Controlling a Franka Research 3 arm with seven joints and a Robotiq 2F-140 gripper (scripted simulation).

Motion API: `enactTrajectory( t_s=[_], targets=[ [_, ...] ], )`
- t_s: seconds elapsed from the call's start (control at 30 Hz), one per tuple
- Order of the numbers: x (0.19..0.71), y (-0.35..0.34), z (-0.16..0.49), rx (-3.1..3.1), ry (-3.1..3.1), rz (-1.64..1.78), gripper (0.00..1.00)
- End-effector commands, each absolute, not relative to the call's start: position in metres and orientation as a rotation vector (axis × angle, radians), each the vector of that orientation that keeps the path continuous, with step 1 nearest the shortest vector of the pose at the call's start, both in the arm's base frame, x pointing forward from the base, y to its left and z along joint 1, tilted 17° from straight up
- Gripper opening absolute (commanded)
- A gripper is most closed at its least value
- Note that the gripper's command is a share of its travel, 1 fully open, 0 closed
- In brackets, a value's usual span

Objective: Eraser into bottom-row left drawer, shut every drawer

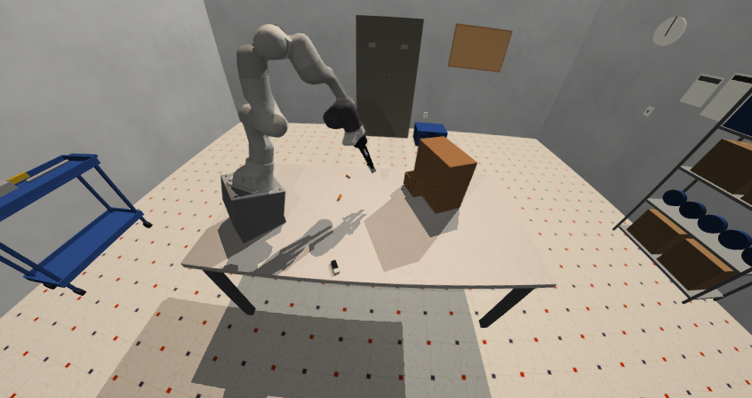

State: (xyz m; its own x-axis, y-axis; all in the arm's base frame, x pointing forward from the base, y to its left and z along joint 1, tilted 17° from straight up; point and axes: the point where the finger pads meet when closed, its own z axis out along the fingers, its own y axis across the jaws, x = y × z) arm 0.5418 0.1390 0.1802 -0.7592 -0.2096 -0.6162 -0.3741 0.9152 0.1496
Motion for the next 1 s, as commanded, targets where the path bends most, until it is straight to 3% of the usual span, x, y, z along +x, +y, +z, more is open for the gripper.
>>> enactTrajectory(
  t_s=[0.0, 0.97],
  targets=[
    [0.5284, 0.1453, 0.1826, -0.437, 2.730, 0.265, 0.28],
    [0.5217, 0.1424, 0.1865, -0.453, 2.841, 0.234, 0.28]
  ],
)
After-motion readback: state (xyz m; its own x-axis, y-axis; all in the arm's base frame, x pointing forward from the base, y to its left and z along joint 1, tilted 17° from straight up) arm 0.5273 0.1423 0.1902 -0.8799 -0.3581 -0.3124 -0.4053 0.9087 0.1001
